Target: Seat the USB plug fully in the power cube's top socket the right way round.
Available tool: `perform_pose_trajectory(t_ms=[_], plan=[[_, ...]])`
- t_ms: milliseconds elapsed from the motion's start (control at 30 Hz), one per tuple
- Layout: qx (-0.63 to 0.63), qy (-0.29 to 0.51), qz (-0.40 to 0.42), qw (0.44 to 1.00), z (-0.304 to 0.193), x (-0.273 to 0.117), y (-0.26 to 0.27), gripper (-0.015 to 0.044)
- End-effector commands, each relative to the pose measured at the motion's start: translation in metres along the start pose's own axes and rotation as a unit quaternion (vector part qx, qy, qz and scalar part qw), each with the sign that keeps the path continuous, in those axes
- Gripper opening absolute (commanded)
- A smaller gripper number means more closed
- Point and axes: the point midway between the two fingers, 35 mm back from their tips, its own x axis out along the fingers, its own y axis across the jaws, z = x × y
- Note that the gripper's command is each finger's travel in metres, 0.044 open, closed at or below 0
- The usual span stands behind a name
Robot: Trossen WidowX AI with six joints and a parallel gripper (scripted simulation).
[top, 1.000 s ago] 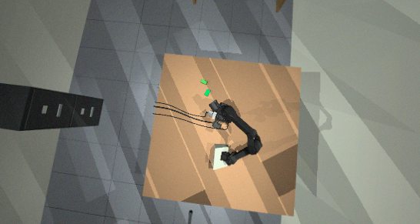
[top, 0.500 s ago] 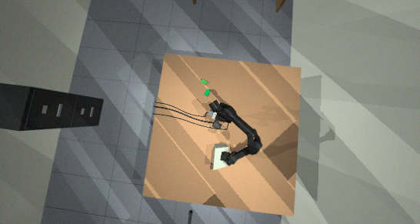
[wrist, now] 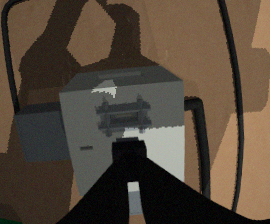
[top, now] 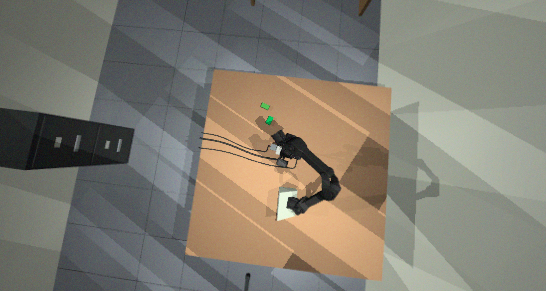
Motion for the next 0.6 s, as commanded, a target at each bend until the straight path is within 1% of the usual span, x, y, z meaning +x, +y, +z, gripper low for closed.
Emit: perform_pose_trajectory(t_ms=[0, 567], plan=[[-0.004, -0.004, 0.001, 1.0, 0.0001, 0.0021, 0.0001, 0.0], [-0.008, -0.007, 0.001, 1.0, 0.0011, 0.0041, 0.0002, 0.0]])
